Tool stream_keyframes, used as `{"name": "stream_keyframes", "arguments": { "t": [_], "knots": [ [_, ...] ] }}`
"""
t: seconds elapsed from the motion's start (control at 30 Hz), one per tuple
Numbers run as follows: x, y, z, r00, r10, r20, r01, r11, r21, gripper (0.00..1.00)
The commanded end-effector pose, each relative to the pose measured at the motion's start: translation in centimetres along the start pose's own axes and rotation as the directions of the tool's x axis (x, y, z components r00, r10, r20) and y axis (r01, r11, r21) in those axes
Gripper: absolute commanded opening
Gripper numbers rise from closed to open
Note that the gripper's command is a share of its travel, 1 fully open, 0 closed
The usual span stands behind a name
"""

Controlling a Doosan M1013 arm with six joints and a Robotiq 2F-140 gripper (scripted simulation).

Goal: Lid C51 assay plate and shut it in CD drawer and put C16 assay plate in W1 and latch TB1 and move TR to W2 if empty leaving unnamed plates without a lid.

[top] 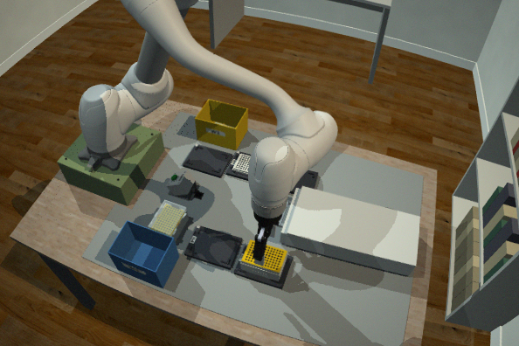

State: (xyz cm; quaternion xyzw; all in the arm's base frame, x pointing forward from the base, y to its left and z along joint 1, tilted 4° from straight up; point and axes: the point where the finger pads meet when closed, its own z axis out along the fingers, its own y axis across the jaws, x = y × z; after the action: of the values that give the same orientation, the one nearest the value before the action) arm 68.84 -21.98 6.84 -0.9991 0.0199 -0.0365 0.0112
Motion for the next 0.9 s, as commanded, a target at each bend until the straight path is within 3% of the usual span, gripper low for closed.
{"name": "stream_keyframes", "arguments": {
  "t": [0.0,0.87],
  "knots": [
    [0.0,0.0,0.2,1.000,0.000,0.000,0.000,1.000,0.000,0.66],
    [0.0,0.0,3.4,1.000,0.000,0.000,0.000,1.000,0.000,0.66]
  ]
}}
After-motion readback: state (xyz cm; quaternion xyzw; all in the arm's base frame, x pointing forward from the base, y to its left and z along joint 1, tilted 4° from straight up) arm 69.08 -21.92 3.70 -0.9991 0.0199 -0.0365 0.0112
